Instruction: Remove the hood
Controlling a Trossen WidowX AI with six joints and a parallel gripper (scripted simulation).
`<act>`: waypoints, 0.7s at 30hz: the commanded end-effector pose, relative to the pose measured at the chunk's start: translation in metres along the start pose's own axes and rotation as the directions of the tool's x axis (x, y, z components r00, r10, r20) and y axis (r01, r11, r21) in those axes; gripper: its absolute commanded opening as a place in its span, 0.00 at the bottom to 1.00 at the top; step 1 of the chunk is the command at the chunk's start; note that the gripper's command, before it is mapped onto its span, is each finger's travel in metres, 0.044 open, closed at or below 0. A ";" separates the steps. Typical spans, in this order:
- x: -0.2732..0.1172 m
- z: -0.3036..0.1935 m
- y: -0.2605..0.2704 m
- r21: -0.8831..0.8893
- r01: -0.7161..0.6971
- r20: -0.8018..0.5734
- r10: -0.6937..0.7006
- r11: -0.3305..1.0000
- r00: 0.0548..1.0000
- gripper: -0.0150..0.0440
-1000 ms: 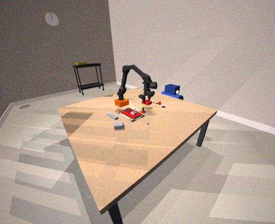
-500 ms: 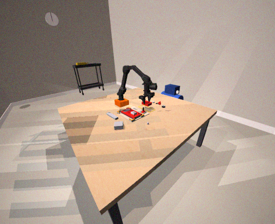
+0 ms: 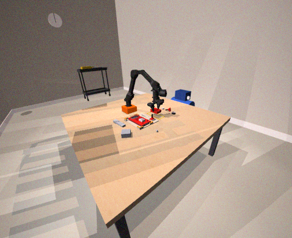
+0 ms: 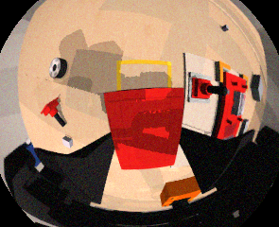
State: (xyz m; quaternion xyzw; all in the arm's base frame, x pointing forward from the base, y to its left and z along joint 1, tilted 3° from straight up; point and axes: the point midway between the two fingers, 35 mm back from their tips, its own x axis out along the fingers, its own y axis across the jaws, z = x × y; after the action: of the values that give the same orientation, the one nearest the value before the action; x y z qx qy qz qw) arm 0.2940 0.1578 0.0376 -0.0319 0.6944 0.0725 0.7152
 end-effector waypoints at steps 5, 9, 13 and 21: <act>0.009 -0.002 -0.001 0.005 0.004 -0.008 -0.004 1.000 1.000 0.25; 0.012 -0.002 -0.001 0.005 0.004 -0.008 -0.004 1.000 1.000 0.25; 0.015 -0.002 -0.001 0.005 0.004 -0.008 -0.004 1.000 1.000 0.25; 0.019 -0.003 -0.001 0.005 0.004 -0.008 -0.004 1.000 1.000 0.25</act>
State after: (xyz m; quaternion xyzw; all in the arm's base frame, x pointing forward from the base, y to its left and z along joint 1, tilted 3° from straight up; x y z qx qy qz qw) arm 0.2926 0.1579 0.0227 -0.0320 0.6949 0.0723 0.7147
